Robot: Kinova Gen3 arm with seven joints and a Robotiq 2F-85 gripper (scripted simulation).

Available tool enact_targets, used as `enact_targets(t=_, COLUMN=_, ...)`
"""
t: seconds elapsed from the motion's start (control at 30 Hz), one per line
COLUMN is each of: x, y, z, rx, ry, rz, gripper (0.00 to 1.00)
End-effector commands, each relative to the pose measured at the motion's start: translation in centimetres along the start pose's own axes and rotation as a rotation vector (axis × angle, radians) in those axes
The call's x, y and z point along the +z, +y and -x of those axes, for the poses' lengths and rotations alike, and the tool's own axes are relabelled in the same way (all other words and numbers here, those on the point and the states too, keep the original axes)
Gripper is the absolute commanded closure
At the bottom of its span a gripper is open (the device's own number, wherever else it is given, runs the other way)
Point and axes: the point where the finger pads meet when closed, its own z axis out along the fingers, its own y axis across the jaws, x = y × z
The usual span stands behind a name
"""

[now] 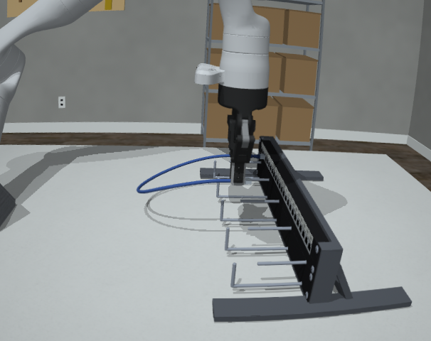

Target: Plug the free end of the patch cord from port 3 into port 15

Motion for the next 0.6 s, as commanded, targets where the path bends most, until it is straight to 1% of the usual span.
enact_targets(t=0.0, x=-0.12, y=-0.02, z=0.04, rx=0.000, ry=-0.002, rz=-0.001, gripper=1.00)
enact_targets(t=0.37, x=0.02, y=-0.03, z=0.18, rx=0.000, ry=-0.002, rz=-0.001, gripper=1.00)
enact_targets(t=0.57, x=0.45, y=-0.05, z=0.62, rx=0.001, ry=-0.001, rz=-0.002, gripper=1.00)
